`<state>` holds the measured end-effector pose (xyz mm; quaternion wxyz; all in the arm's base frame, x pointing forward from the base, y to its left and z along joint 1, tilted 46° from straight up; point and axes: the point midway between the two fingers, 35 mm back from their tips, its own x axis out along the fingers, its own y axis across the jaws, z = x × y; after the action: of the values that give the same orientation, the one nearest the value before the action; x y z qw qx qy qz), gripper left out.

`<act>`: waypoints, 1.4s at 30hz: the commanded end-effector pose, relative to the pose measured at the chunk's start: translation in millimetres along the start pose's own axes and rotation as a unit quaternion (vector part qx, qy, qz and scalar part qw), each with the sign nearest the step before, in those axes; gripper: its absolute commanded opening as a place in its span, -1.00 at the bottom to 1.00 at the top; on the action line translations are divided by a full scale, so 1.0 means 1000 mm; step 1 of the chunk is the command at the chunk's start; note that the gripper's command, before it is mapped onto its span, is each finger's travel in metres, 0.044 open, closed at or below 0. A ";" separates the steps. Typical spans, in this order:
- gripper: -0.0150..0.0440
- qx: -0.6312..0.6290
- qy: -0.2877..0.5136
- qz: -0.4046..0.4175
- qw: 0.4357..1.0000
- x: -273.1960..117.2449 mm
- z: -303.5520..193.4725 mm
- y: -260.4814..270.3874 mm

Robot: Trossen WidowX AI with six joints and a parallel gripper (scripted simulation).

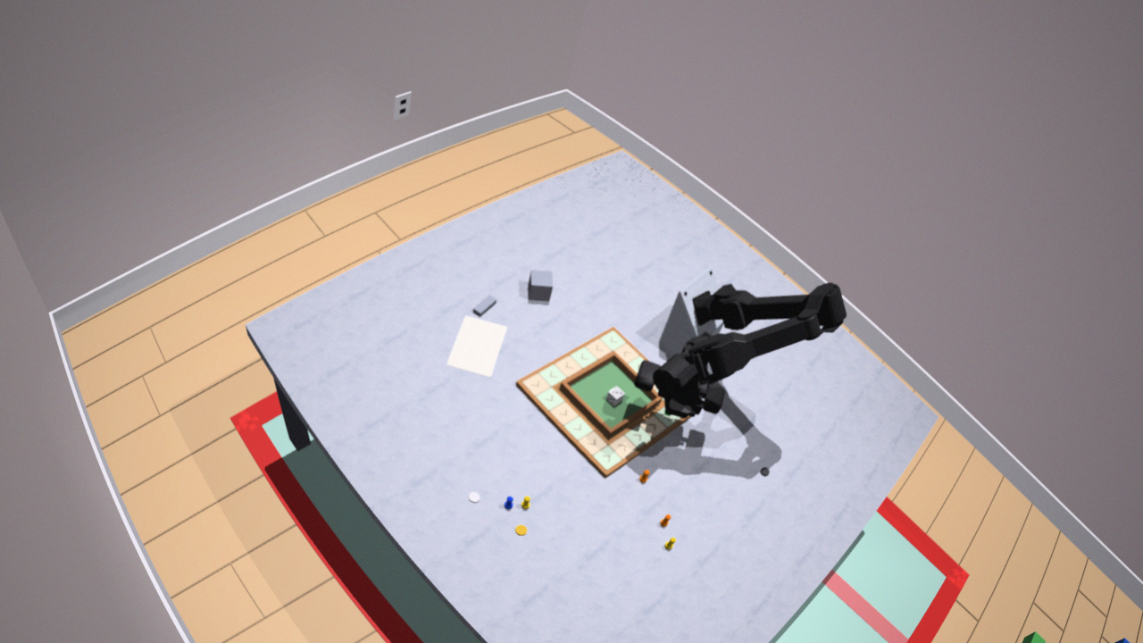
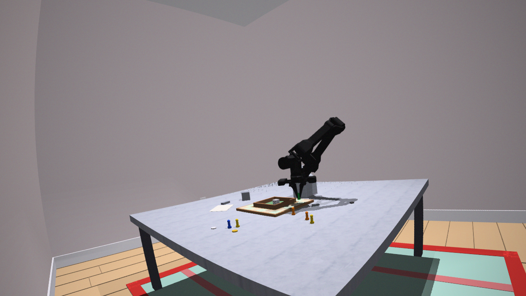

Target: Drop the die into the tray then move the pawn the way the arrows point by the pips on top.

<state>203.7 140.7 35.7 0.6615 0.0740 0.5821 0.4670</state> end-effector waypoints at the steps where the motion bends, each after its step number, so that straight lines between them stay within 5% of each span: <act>1: -0.49 -0.003 -0.001 -0.007 1.000 -0.019 0.003 -0.003; 18: -0.49 -0.003 -0.002 0.000 1.000 -0.108 -0.001 0.006; 42: -0.49 -0.003 -0.001 -0.001 1.000 -0.041 -0.078 -0.048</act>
<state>177.2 51.6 20.3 0.6644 0.0742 0.5785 0.4674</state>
